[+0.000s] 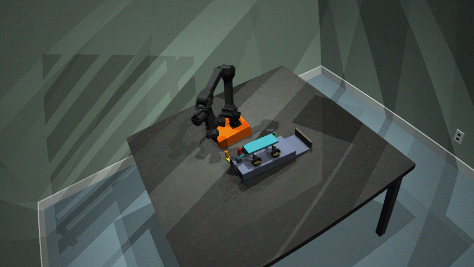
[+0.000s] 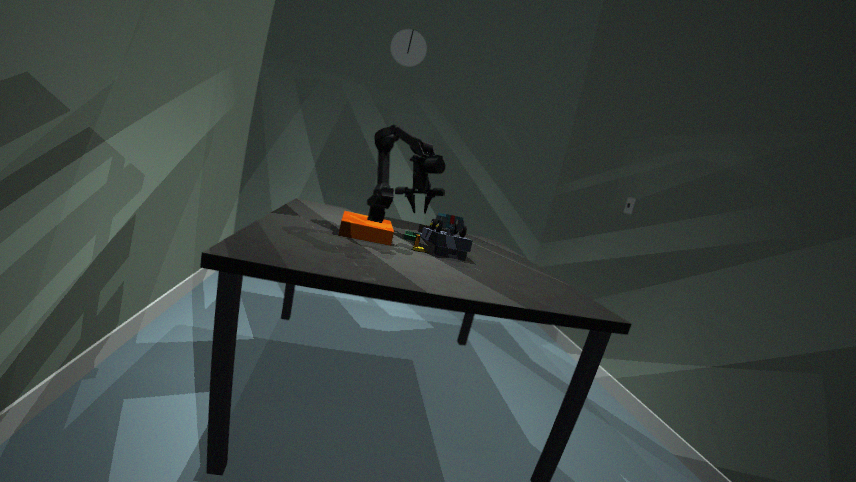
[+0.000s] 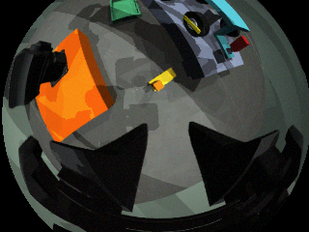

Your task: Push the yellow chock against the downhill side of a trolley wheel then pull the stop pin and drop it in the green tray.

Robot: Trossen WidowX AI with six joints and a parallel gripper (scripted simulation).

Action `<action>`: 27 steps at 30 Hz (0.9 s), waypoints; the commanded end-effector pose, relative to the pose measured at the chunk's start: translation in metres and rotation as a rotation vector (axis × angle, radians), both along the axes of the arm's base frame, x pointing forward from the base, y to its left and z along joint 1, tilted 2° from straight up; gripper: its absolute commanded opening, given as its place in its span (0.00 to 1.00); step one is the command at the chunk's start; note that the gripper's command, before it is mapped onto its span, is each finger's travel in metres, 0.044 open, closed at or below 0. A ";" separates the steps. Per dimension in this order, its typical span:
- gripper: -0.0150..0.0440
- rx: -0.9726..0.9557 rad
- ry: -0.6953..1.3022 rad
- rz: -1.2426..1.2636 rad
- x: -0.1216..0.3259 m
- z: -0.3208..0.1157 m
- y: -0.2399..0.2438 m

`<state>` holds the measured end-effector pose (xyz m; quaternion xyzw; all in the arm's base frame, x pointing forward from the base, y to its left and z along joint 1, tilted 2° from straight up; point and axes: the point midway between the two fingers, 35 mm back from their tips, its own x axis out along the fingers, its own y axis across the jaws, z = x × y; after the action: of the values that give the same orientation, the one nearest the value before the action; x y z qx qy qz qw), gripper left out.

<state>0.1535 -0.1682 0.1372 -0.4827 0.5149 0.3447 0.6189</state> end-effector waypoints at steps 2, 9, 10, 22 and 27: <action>0.58 -0.019 0.102 0.226 0.012 -0.014 0.011; 0.58 -0.052 0.225 0.530 0.028 -0.029 0.027; 0.58 -0.053 0.228 0.538 0.028 -0.029 0.027; 0.58 -0.053 0.228 0.538 0.030 -0.050 0.026; 0.58 -0.053 0.228 0.538 0.030 -0.066 0.026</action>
<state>0.1841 -0.1421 0.0824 -0.5778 0.4428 0.5317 0.4328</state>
